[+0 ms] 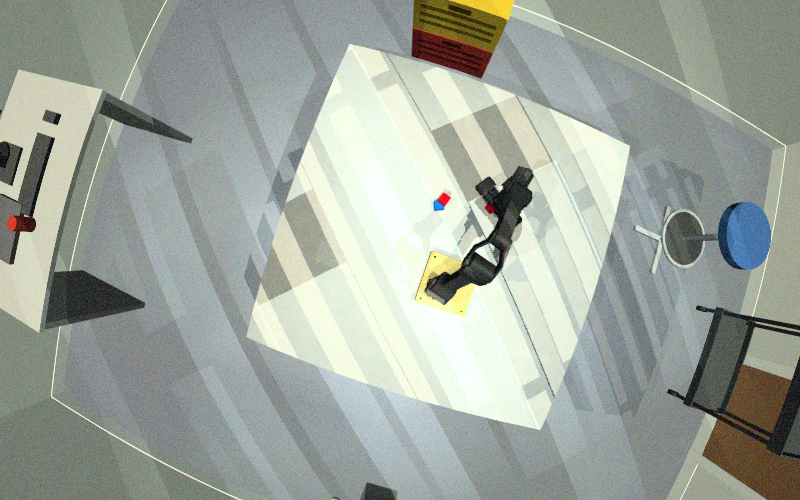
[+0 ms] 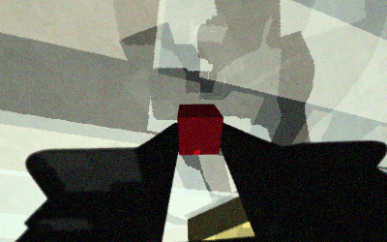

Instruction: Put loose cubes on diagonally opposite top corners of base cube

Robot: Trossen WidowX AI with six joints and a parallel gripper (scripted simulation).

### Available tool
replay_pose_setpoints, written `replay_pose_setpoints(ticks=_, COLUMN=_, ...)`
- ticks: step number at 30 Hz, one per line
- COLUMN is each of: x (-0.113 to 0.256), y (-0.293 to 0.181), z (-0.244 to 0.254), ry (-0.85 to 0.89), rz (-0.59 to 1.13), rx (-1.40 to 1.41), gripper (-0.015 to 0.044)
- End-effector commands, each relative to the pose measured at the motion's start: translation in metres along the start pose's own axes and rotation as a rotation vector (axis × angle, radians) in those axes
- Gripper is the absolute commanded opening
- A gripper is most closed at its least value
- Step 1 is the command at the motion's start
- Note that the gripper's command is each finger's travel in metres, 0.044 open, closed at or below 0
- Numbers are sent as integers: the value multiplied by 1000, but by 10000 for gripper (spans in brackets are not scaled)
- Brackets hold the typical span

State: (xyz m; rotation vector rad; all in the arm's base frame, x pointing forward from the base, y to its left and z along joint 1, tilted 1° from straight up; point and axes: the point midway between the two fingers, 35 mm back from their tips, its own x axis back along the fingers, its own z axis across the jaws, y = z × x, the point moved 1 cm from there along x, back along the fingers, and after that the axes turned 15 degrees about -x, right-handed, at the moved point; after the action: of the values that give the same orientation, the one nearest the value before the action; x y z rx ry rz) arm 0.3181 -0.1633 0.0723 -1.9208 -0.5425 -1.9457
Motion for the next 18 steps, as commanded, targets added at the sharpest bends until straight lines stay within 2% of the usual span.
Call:
replay_pose_setpoints(ticks=1, x=12, y=0, z=1, ry=2, rz=-2, rx=7, gripper=105)
replay_pose_setpoints(ticks=18, x=59, y=-5, z=-1, ry=3, rz=4, rx=24, gripper=105)
